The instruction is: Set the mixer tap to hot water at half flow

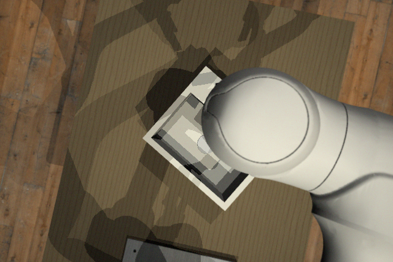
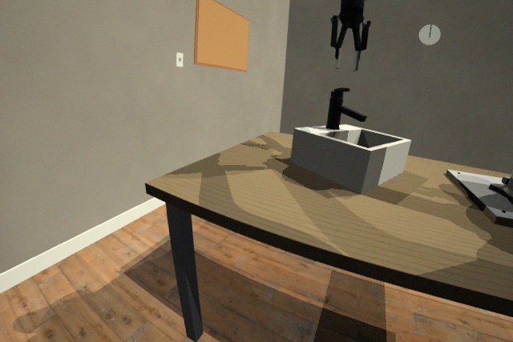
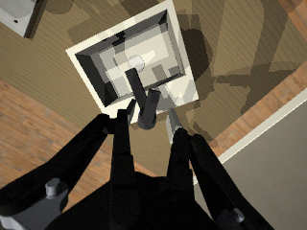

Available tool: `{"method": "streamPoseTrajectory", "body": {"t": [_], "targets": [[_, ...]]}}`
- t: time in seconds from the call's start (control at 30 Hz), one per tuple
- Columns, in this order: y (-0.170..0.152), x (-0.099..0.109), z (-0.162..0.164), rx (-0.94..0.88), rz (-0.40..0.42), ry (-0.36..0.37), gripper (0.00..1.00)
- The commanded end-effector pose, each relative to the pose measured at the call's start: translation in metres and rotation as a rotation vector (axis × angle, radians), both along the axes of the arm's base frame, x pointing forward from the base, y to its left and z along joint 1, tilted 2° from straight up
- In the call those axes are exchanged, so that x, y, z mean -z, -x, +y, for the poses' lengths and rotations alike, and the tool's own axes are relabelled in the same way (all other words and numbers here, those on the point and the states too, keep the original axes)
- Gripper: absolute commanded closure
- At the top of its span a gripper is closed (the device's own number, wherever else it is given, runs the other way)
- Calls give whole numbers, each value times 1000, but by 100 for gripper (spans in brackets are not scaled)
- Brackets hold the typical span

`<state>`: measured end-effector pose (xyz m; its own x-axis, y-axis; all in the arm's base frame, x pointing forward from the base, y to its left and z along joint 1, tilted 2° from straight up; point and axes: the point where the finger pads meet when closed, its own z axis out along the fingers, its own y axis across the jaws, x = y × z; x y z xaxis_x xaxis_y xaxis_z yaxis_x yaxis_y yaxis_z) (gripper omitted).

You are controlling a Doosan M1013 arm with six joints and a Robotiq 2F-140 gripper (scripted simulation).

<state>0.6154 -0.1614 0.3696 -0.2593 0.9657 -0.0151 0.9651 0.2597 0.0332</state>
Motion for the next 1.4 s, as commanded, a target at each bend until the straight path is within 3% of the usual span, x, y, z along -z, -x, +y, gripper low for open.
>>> {"method": "streamPoseTrajectory", "body": {"t": [0.0,1.37], "targets": [[0,2,0,-1,0,1,62],[-3,49,-1,-1,0,1,62]]}}
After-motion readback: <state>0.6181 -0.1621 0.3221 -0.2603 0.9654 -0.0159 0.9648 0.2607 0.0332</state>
